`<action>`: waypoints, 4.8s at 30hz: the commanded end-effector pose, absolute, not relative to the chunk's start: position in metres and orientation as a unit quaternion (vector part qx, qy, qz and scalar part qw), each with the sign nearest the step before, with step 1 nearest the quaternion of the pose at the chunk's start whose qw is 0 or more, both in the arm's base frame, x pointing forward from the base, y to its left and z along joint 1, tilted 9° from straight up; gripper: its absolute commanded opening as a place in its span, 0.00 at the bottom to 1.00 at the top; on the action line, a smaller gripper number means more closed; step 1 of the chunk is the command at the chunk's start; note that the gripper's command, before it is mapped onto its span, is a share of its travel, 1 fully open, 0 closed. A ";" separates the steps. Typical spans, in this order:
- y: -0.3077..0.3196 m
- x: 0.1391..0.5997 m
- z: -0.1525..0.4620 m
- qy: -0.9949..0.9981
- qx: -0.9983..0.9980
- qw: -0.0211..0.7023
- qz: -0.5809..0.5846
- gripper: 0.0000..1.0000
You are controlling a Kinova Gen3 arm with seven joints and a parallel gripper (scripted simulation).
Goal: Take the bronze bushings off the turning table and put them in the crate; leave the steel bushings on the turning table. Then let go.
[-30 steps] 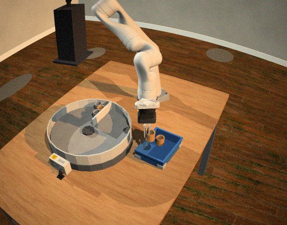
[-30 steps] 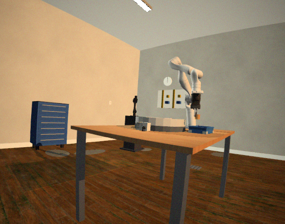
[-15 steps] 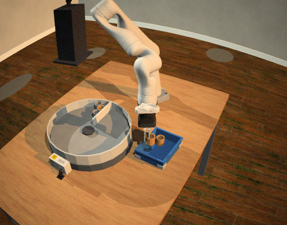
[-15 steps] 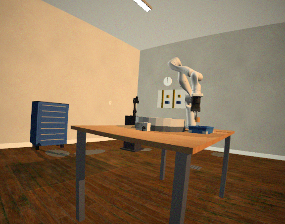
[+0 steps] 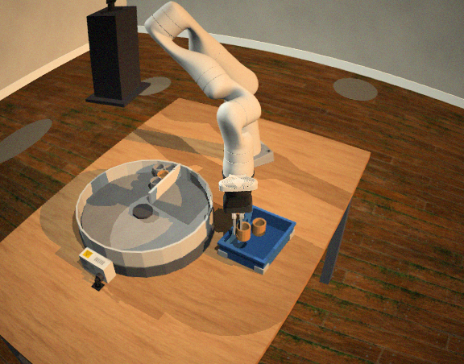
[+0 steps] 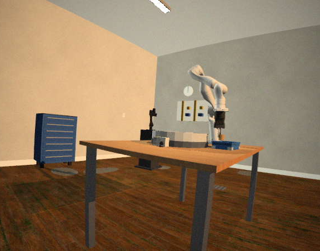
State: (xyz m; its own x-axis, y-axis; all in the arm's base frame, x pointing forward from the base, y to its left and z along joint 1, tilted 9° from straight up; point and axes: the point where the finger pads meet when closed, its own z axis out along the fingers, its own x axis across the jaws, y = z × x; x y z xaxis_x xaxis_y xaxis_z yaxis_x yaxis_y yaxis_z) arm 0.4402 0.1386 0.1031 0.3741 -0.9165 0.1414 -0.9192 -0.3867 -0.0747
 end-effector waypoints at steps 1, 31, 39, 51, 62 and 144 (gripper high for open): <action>0.139 0.440 0.103 -0.553 0.829 0.008 0.080 0.00; 0.138 0.442 0.087 -0.553 0.829 0.008 0.080 0.00; 0.137 0.443 0.083 -0.553 0.829 0.008 0.080 0.00; 0.137 0.443 0.078 -0.553 0.829 0.008 0.080 0.00; 0.136 0.444 0.070 -0.553 0.829 0.008 0.080 0.00; 0.134 0.447 0.050 -0.553 0.829 0.008 0.079 0.47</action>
